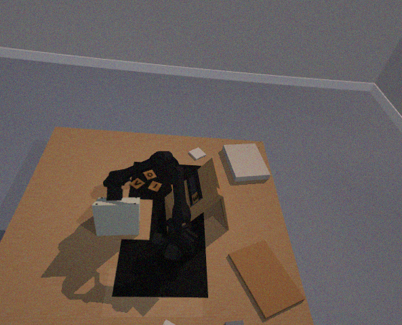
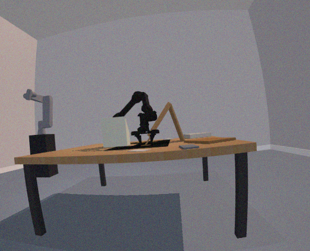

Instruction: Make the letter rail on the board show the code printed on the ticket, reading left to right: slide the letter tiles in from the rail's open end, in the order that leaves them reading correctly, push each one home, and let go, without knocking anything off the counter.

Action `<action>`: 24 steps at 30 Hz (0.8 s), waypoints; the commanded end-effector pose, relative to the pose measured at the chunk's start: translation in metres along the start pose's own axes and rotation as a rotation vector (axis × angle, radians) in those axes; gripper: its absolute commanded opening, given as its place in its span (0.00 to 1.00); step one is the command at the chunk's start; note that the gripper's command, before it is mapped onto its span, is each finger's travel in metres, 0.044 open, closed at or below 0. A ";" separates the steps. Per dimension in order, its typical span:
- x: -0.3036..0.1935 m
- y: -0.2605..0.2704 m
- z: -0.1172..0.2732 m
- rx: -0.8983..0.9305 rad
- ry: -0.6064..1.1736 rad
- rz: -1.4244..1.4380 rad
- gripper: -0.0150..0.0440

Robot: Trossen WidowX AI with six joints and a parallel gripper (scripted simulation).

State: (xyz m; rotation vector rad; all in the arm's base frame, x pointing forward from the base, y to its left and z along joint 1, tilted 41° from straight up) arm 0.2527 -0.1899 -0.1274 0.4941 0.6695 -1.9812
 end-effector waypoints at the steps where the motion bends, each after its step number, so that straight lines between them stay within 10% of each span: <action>1: 0.000 0.000 -0.001 0.000 0.005 -0.006 0.83; 16: 0.000 0.000 -0.001 0.000 0.005 -0.006 0.83; 24: 0.000 0.000 -0.001 0.000 0.005 -0.006 0.67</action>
Point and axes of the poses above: the point midway between the two fingers, 35 mm back from their tips, its own z axis back along the fingers, its own y axis across the jaws, x = y × z, the point moved 10 cm from there along z, back along the fingers, and after that the axes turned 10 degrees about -z, right-handed, at the moved point
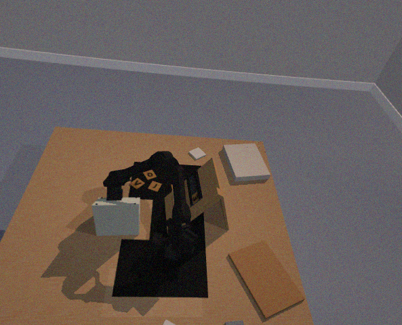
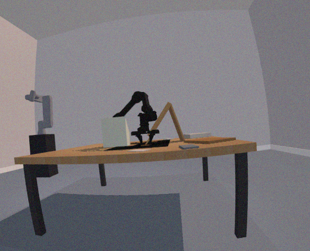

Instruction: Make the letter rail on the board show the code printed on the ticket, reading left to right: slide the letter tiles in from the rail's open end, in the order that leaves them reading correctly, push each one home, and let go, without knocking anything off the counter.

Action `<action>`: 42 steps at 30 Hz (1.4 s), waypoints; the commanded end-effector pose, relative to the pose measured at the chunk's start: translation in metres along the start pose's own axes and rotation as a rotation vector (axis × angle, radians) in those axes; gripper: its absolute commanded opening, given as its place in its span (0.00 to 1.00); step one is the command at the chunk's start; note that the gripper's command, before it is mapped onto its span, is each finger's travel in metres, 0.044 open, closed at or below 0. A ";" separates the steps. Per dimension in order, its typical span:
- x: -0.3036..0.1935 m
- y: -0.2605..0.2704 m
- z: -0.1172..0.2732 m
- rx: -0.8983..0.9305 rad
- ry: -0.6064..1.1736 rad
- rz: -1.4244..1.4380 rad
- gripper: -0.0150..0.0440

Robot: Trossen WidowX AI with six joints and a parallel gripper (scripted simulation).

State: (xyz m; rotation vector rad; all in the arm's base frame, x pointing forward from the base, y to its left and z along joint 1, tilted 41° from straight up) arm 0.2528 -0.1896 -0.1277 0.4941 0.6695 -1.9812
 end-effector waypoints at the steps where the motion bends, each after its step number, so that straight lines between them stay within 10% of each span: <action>1: 0.000 0.000 -0.001 0.000 0.005 -0.006 0.66; 13: 0.001 -0.001 0.007 0.000 0.004 -0.006 0.26; 42: 0.000 0.000 0.027 0.000 0.003 -0.006 0.25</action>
Point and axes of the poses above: the point midway between the two fingers, 35 mm back from their tips, its own z axis back along the fingers, its own y axis across the jaws, x = y × z, the point moved 10 cm from there along z, back along the fingers, and after that the axes turned 10 degrees about -z, right-handed, at the moved point
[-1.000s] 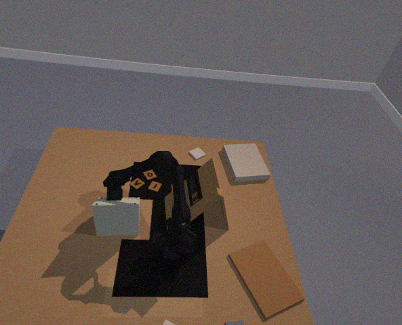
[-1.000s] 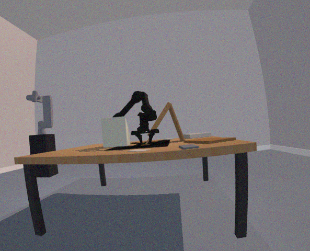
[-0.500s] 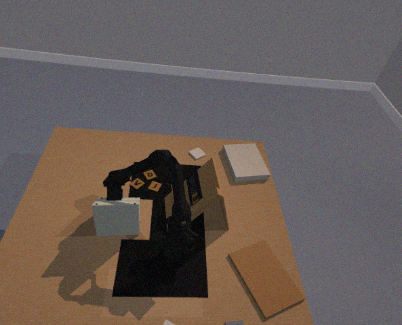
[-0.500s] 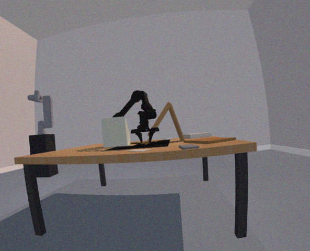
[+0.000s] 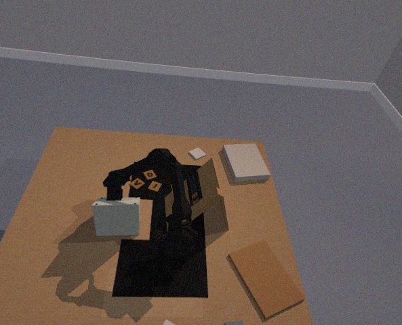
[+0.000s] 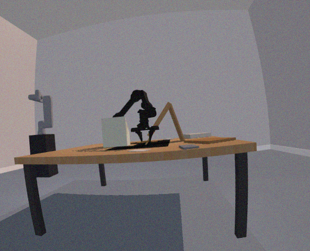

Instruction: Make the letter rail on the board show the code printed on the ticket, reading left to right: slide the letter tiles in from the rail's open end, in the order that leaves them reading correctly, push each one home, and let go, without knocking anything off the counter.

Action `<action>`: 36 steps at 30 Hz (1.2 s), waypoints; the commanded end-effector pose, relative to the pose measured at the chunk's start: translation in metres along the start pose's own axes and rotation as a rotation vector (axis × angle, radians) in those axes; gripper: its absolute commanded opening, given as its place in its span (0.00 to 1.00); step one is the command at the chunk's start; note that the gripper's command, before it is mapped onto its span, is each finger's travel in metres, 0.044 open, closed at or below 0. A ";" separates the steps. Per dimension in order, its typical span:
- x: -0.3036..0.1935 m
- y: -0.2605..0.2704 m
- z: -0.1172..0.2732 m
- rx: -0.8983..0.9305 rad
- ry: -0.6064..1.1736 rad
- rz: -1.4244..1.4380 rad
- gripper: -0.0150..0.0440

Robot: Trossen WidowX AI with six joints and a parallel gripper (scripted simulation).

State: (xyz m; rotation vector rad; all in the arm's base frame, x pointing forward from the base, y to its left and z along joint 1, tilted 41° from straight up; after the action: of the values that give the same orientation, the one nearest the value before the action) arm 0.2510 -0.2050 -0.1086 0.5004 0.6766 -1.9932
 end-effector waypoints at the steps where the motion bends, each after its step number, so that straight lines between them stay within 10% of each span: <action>1: 0.000 0.000 0.003 -0.002 -0.004 0.006 0.25; 36: -0.050 0.000 0.106 0.327 -0.270 0.115 0.25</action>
State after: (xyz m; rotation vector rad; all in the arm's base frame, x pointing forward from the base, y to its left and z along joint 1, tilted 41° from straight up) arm 0.2685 -0.2407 -0.0076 0.4514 0.1943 -2.0149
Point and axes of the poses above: the point midway between the two fingers, 35 mm back from their tips, its own z axis back along the fingers, its own y axis across the jaws, x = y × z, the point moved 10 cm from there along z, back along the fingers, and after that the axes turned 10 degrees about -z, right-handed, at the moved point
